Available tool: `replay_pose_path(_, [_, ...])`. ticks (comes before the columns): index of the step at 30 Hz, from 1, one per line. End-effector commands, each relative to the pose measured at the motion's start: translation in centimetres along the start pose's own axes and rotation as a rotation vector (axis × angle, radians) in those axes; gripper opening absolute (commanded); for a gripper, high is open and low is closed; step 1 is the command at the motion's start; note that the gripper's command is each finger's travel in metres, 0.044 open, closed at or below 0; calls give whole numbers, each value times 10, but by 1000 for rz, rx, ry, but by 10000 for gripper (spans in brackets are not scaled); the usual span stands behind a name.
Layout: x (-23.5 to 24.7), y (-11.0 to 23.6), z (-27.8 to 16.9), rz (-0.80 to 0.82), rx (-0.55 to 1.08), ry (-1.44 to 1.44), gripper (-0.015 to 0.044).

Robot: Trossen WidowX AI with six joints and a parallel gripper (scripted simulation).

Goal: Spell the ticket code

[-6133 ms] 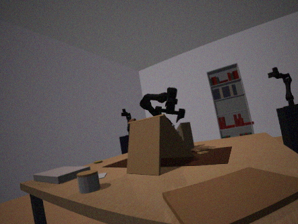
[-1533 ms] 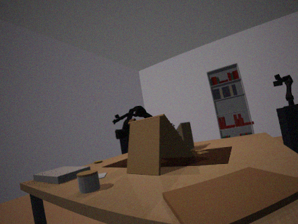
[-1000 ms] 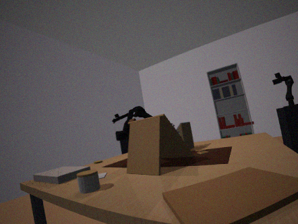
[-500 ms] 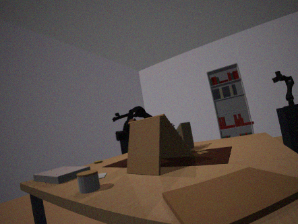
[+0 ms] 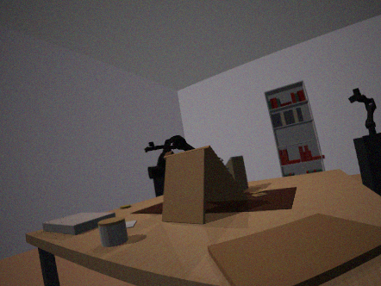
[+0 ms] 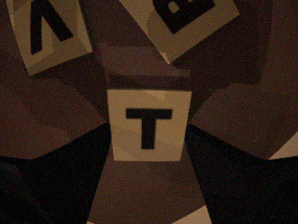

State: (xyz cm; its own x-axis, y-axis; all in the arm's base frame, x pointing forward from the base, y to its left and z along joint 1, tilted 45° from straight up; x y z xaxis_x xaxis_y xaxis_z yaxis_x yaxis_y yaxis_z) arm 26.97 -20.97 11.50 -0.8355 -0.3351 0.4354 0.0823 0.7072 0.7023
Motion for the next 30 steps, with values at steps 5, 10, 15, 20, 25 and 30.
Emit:
replay_pose_path(5, [0, 6, 0, -1, 0, -3, 0])
replay_pose_path(10, [-1, 9, 1, -1, 0, -3, 0])
replay_pose_path(15, [-2, 12, 2, -2, 0, -3, 0])
replay_pose_path(20, [-2, 15, 2, -2, 0, -3, 0])
replay_pose_path(25, [-3, 18, 3, -2, 0, -4, 0])
replay_pose_path(30, [-3, 20, 3, -2, -1, -4, 0])
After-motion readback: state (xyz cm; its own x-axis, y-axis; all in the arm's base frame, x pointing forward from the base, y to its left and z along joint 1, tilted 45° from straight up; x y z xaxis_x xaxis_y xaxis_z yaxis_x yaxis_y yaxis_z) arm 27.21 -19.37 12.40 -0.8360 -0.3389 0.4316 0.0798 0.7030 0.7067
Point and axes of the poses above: the point midway between the two fingers, 35 mm back from their tips, its own y axis back along the fingers, its own x axis across the jaws, z = x × y, the point moved 4 cm from there along y, back along the fingers, and after that the axes turned 1 degree about -y, right-handed, at the moved point
